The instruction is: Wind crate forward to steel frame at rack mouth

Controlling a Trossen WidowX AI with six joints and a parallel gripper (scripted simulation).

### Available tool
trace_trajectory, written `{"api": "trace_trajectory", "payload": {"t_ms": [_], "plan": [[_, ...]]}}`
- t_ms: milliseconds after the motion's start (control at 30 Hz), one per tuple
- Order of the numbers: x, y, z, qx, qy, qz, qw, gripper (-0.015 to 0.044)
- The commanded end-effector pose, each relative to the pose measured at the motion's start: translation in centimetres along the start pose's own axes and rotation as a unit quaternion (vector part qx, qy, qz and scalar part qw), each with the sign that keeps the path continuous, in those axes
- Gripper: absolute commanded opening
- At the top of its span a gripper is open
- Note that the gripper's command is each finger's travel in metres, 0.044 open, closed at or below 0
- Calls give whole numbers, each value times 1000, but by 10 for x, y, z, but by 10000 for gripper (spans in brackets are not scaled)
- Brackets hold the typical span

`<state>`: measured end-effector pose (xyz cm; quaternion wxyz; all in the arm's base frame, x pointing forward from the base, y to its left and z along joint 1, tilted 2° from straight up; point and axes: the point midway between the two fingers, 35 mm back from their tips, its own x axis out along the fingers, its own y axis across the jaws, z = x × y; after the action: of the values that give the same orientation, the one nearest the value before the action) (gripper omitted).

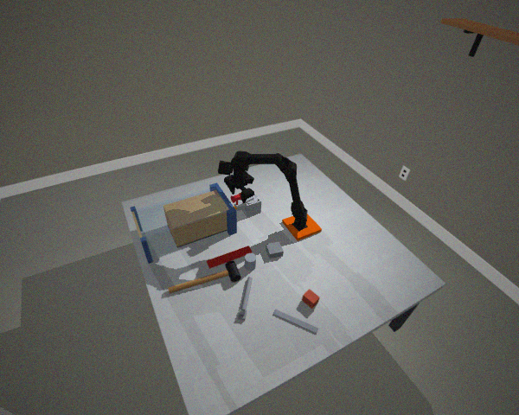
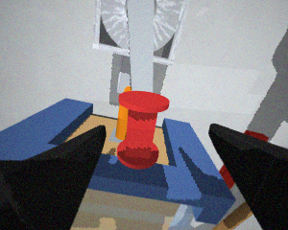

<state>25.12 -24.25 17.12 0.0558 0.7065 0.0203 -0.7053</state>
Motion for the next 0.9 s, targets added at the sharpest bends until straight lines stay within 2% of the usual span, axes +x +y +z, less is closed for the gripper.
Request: {"api": "trace_trajectory", "payload": {"t_ms": [0, 167, 433, 600, 867], "plan": [[-26, -1, 0, 1, 2, 2, 1000, 440], [-31, -2, 1, 1, 4, 4, 1000, 440], [-91, -32, 27, 0, 54, 62, 997, 440], [-96, -30, 28, -2, 60, 68, 996, 440], [-94, 23, 111, -3, 56, 71, 996, 440]]}}
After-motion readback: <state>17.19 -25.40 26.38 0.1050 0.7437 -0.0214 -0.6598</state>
